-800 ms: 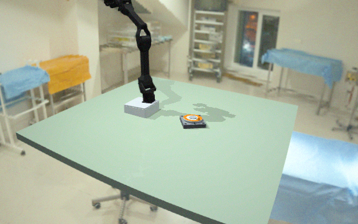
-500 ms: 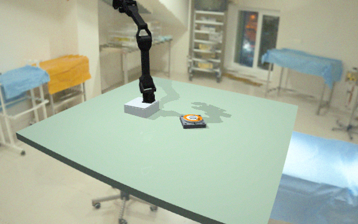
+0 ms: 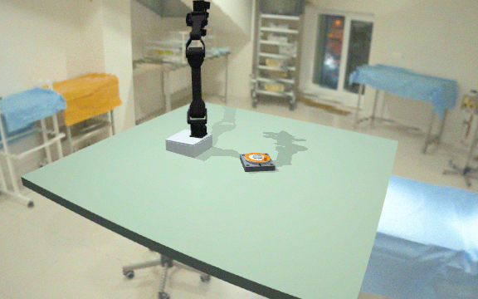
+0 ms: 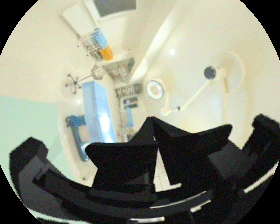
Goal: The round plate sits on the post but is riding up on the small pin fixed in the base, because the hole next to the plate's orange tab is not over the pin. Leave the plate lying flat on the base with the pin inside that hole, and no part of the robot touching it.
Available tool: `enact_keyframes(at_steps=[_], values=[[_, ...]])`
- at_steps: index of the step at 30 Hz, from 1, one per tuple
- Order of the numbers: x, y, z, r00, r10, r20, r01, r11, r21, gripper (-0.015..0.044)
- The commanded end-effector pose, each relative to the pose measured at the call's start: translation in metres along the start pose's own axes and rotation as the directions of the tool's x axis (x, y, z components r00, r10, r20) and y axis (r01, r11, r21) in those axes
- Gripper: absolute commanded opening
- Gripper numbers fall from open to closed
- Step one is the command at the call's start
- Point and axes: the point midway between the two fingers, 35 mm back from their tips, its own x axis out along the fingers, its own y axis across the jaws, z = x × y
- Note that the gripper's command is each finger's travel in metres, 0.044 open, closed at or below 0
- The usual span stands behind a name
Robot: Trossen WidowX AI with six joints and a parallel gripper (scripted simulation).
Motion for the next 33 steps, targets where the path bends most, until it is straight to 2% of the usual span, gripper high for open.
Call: enact_keyframes(at_steps=[1, 8, 10, 16, 18, 24, 26, 32, 33], values=[[0.009, 0.019, -0.056, 0.991, 0.062, -0.118, -0.056, 0.997, 0.058, 0.0], [-0.001, 0.061, -0.187, 0.903, 0.201, -0.38, -0.118, 0.966, 0.232, 0.0], [-0.006, 0.065, -0.203, 0.886, 0.218, -0.41, -0.117, 0.959, 0.257, 0.0], [-0.056, 0.097, -0.314, 0.729, 0.334, -0.598, -0.05, 0.897, 0.44, 0.0], [-0.065, 0.102, -0.328, 0.703, 0.349, -0.619, -0.033, 0.886, 0.463, 0.0], [-0.143, 0.135, -0.418, 0.499, 0.462, -0.733, 0.138, 0.793, 0.593, 0.0], [-0.157, 0.137, -0.429, 0.469, 0.467, -0.75, 0.168, 0.786, 0.595, 0.0], [-0.259, 0.172, -0.491, 0.244, 0.579, -0.778, 0.407, 0.667, 0.624, 0.0], [-0.263, 0.173, -0.492, 0.236, 0.583, -0.777, 0.416, 0.662, 0.623, 0.0]])
